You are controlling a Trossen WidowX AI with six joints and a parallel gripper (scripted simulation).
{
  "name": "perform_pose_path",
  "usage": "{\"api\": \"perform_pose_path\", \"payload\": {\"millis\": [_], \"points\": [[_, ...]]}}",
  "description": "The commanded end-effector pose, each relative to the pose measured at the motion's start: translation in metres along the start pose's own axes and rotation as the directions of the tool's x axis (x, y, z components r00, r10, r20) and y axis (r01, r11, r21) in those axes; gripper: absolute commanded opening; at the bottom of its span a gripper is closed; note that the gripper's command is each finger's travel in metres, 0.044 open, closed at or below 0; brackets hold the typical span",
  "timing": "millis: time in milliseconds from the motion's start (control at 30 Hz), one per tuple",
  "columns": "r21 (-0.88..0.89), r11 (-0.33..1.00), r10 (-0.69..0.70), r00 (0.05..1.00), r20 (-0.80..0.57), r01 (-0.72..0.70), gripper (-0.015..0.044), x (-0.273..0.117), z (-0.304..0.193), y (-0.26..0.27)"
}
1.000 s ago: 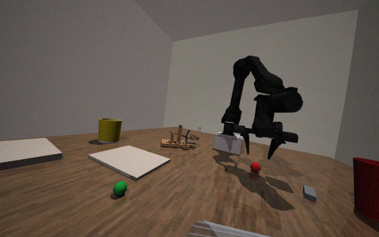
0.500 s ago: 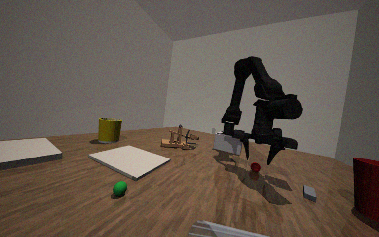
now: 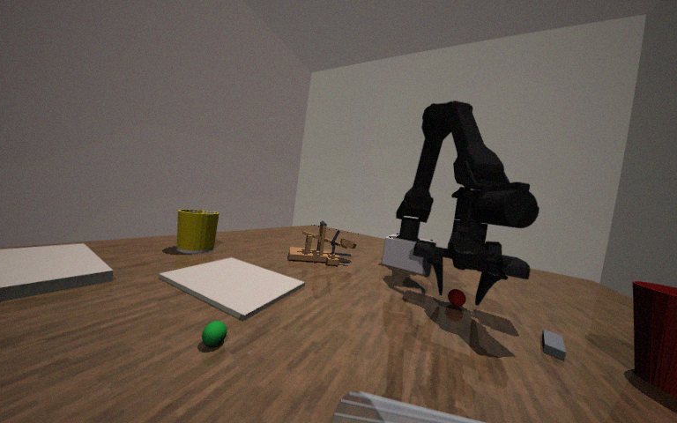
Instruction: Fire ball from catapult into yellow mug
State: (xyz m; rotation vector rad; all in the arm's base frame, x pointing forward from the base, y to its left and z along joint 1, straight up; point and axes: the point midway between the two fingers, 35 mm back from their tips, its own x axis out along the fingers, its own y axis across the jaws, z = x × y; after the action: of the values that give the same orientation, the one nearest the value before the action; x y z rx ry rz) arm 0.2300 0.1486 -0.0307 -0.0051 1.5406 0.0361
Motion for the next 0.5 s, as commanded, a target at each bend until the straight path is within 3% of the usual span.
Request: {"api": "perform_pose_path", "payload": {"millis": [0, 100, 433, 467], "points": [[0.005, 1.0, -0.008, 1.0, -0.011, 0.008, 0.0247, 0.0054, -0.0031, -0.0022], [0.005, 1.0, -0.008, 1.0, -0.011, 0.008, 0.0169, 0.0054, -0.0031, -0.0022], [0.005, 1.0, -0.008, 1.0, -0.011, 0.008, 0.0102, 0.0054, -0.0031, -0.0022], [0.005, 1.0, -0.008, 1.0, -0.011, 0.008, 0.0076, 0.0054, -0.0031, -0.0022]]}}
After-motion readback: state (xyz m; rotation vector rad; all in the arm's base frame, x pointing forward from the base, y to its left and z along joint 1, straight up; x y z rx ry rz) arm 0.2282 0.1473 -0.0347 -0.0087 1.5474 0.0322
